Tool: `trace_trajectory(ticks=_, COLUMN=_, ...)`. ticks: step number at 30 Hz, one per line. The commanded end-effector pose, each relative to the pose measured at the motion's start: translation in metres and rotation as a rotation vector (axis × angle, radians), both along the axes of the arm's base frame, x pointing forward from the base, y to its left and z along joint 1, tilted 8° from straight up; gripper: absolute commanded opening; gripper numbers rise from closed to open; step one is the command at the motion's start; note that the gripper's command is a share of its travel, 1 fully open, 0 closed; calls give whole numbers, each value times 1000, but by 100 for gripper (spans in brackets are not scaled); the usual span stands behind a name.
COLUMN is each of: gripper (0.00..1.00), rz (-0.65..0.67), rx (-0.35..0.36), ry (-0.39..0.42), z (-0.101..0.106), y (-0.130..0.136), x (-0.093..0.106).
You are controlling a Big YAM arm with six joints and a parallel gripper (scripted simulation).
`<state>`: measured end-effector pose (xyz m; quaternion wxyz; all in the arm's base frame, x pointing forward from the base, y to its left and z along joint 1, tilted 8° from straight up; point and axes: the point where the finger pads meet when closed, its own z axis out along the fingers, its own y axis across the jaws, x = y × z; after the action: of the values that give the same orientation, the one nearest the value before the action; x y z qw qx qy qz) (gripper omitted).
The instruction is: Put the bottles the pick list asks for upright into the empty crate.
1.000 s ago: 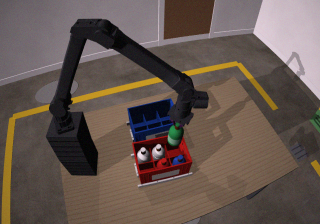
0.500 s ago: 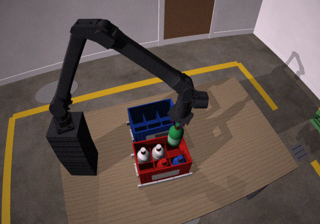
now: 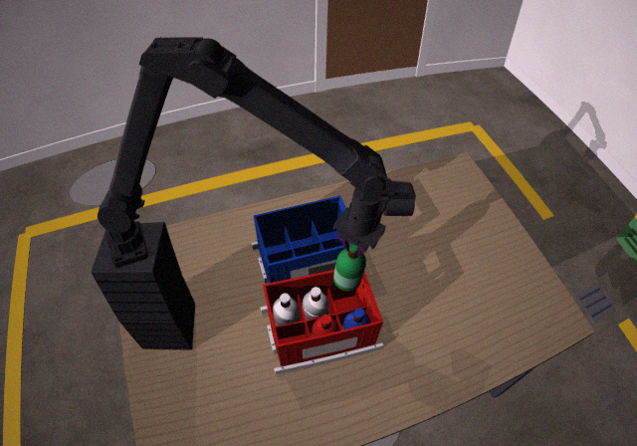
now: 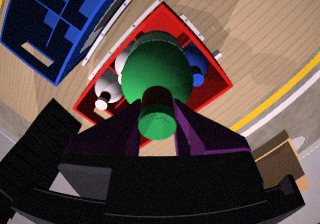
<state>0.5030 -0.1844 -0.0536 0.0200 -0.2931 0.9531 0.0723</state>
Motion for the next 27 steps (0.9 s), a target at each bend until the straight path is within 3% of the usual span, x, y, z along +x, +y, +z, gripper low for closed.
trace_trajectory(ticks=1, gripper=0, rz=-11, rx=-50, ry=-119, z=61, y=-30, x=37)
trace_trajectory(ticks=13, gripper=0, rz=-11, rx=-50, ry=-119, z=61, y=-30, x=37)
trace_trajectory(ticks=19, gripper=0, rz=-5, rx=-50, ry=-126, z=58, y=-6, x=37)
trace_trajectory(ticks=20, gripper=0, rz=-5, rx=-36, ry=-91, z=44, y=3, x=19)
trace_trajectory(ticks=23, gripper=0, rz=-5, rx=-34, ry=-86, z=45, y=8, x=14)
trace_trajectory(ticks=27, gripper=0, rz=-5, rx=-45, ry=-115, z=53, y=8, x=23)
